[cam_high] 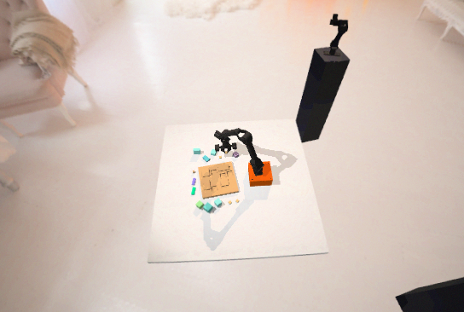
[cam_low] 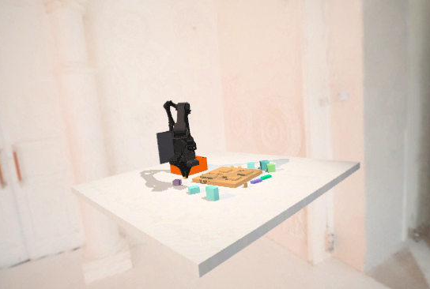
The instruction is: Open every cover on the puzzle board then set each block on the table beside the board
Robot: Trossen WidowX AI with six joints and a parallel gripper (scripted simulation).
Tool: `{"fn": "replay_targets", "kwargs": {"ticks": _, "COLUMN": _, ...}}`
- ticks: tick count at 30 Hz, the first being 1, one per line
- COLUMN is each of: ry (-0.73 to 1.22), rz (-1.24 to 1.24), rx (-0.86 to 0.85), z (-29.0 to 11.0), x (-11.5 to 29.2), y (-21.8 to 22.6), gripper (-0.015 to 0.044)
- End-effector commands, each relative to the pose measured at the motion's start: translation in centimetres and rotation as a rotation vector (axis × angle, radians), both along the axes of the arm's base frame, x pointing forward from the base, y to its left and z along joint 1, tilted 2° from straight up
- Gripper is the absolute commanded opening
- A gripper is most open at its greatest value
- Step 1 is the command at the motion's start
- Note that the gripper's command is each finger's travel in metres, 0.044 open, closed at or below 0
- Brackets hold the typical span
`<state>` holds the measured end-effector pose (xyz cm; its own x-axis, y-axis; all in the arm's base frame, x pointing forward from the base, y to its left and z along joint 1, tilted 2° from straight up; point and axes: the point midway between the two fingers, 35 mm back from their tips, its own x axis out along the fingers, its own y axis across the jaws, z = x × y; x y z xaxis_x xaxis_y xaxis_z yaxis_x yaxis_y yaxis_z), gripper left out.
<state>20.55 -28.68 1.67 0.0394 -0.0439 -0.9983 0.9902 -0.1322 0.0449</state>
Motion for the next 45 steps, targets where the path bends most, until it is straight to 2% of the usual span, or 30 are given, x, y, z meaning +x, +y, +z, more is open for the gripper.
{"fn": "replay_targets", "kwargs": {"ticks": 1, "ry": -0.002, "rz": 0.006, "rx": 0.005, "z": -0.7, "x": 0.0, "y": 0.1, "gripper": 0.0080}}
{"fn": "replay_targets", "kwargs": {"ticks": 29, "ry": -0.001, "rz": 0.006, "rx": 0.005, "z": -5.0, "x": -0.1, "y": 0.3, "gripper": 0.0080}}
{"fn": "replay_targets", "kwargs": {"ticks": 42, "ry": 0.001, "rz": 0.002, "rx": 0.001, "z": -4.6, "x": -0.1, "y": 0.2, "gripper": 0.0421}}
{"fn": "replay_targets", "kwargs": {"ticks": 43, "ry": 0.001, "rz": 0.002, "rx": 0.002, "z": -4.4, "x": -0.1, "y": 0.2, "gripper": 0.0440}}
{"fn": "replay_targets", "kwargs": {"ticks": 45, "ry": 0.001, "rz": 0.002, "rx": 0.002, "z": -3.9, "x": -0.1, "y": 0.2, "gripper": 0.0440}}
